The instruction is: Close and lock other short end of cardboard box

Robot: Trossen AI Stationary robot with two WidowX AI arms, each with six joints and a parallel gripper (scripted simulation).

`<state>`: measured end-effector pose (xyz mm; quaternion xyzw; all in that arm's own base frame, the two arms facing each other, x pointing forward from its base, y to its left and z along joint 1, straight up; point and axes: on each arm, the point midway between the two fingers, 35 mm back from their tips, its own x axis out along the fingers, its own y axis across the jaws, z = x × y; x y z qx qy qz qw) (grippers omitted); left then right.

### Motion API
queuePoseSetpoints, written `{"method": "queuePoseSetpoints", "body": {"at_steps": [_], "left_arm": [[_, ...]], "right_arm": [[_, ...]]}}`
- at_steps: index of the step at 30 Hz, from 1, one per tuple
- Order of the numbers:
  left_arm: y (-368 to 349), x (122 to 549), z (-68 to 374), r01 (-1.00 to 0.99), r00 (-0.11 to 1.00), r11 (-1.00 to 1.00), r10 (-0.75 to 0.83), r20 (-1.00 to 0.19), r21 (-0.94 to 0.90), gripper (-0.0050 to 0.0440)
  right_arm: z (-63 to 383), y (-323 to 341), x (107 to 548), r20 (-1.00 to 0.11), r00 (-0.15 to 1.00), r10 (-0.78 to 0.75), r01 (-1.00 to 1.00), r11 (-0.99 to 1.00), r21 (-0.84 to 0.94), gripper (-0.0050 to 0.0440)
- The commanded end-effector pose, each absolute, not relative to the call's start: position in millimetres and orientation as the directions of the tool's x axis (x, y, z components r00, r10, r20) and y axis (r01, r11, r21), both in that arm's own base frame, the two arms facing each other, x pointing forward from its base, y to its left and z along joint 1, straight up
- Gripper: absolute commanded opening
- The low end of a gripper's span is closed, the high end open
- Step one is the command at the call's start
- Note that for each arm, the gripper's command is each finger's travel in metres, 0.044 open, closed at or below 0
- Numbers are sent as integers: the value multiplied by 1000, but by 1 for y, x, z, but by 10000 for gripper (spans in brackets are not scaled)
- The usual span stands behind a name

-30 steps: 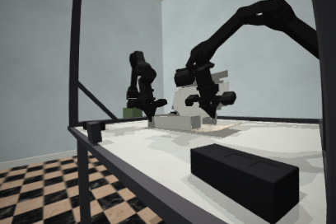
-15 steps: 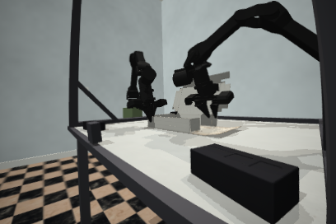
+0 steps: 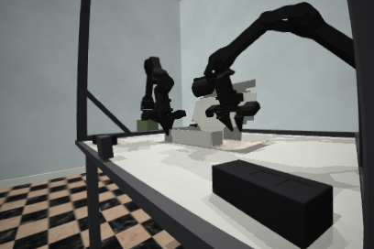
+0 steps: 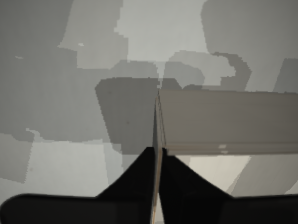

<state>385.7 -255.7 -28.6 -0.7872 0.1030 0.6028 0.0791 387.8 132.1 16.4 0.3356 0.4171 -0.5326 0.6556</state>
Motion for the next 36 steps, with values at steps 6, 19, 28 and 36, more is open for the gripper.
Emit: {"method": "queuePoseSetpoints", "body": {"at_steps": [6,19,28,36], "left_arm": [[-260,390,-16,-262,275,-965,-88,-957,13,4],[-260,390,-16,-262,275,-965,-88,-957,13,4],[-260,390,-16,-262,275,-965,-88,-957,13,4],[-260,390,-16,-262,275,-965,-88,-957,13,4]], "right_arm": [[44,143,390,-909,100,-406,982,190,24,153],[61,150,388,-909,95,-406,984,177,23,153],[59,151,385,-912,94,-400,970,242,-6,81],[54,162,365,-937,91,-337,790,598,-138,0]]}}
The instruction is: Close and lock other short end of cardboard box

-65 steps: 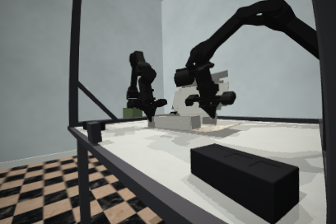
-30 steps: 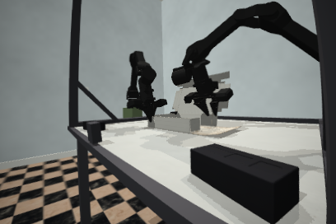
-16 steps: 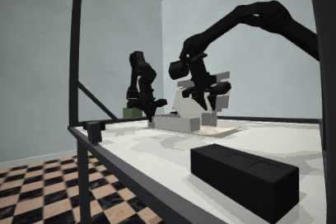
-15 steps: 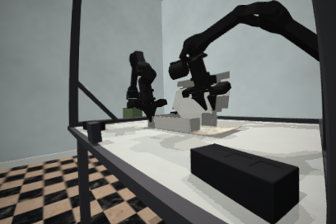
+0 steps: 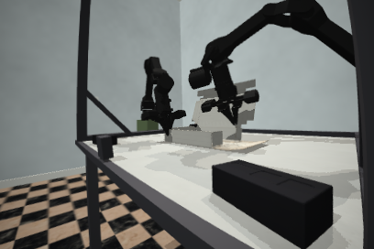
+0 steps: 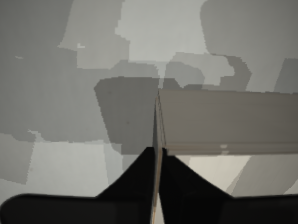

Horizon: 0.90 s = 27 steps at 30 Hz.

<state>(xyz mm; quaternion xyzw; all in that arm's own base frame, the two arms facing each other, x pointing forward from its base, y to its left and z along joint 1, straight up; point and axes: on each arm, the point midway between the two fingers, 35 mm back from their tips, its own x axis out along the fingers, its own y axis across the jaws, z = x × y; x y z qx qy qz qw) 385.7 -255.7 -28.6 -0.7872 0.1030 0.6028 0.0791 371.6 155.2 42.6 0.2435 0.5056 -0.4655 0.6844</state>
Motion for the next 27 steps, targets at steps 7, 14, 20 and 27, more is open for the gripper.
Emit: {"method": "queuePoseSetpoints", "body": {"at_steps": [7,14,20,27], "left_arm": [[-260,390,-16,-262,275,-965,-88,-957,13,4],[-260,390,-16,-262,275,-965,-88,-957,13,4],[-260,390,-16,-262,275,-965,-88,-957,13,4],[-260,390,-16,-262,275,-965,-88,-957,13,4]], "right_arm": [[50,168,352,-950,88,-300,595,781,-191,0],[47,174,338,-962,84,-259,326,920,-219,0],[43,178,325,-971,79,-224,69,973,-219,0],[40,182,312,-980,72,-186,-208,958,-197,0]]}}
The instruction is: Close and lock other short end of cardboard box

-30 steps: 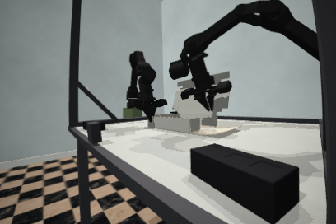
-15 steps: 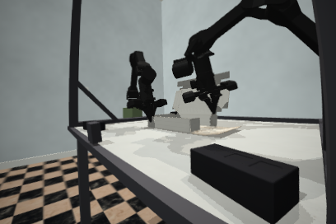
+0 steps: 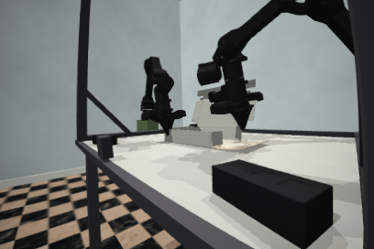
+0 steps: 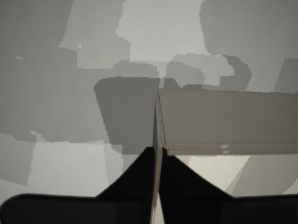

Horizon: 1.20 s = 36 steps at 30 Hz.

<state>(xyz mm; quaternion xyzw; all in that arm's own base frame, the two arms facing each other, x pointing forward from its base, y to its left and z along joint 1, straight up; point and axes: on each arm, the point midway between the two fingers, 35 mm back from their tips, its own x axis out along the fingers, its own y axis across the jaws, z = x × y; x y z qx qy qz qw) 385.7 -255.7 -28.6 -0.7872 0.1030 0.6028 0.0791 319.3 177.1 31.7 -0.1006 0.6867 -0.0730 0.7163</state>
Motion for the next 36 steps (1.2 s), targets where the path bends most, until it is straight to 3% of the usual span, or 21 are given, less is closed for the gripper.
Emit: {"method": "queuePoseSetpoints", "body": {"at_steps": [1,10,12,20,27,29,36], "left_arm": [[-260,390,-16,-262,275,-965,-88,-957,13,4],[-260,390,-16,-262,275,-965,-88,-957,13,4],[-260,390,-16,-262,275,-965,-88,-957,13,4],[-260,390,-16,-262,275,-965,-88,-957,13,4],[-260,390,-16,-262,275,-965,-88,-957,13,4],[-260,390,-16,-262,275,-965,-88,-957,13,4],[-260,390,-16,-262,275,-965,-88,-957,13,4]], "right_arm": [[39,183,310,-981,71,-180,-251,949,-192,0],[34,188,289,-990,60,-127,-607,783,-137,0],[34,188,289,-990,60,-127,-607,783,-137,0],[28,191,268,-996,45,-71,-876,477,-74,0],[24,193,251,-999,33,-30,-981,189,-38,0],[24,193,251,-999,33,-30,-981,189,-38,0],[19,194,235,-1000,19,9,-987,-162,-21,0]]}}
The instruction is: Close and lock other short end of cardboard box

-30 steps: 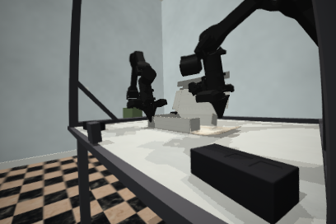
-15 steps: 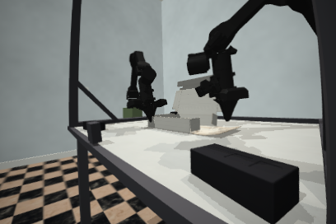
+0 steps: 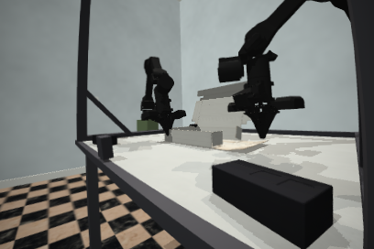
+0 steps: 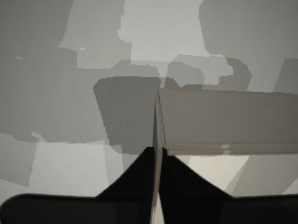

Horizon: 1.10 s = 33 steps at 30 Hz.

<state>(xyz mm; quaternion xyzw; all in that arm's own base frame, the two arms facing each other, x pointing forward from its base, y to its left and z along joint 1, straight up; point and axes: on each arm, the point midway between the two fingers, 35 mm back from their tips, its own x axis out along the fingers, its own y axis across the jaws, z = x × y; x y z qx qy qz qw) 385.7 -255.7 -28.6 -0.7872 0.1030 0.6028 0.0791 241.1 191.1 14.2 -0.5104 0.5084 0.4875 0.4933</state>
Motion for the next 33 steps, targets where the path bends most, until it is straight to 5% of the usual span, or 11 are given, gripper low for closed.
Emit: {"method": "queuePoseSetpoints", "body": {"at_steps": [1,12,33], "left_arm": [[-260,390,-16,-262,275,-965,-88,-957,13,4],[-260,390,-16,-262,275,-965,-88,-957,13,4],[-260,390,-16,-262,275,-965,-88,-957,13,4]], "right_arm": [[19,194,234,-1000,19,11,-984,-176,-20,0],[17,194,234,-999,36,13,-983,-181,-38,0],[-15,193,225,-900,427,88,-886,-157,-436,0]]}}
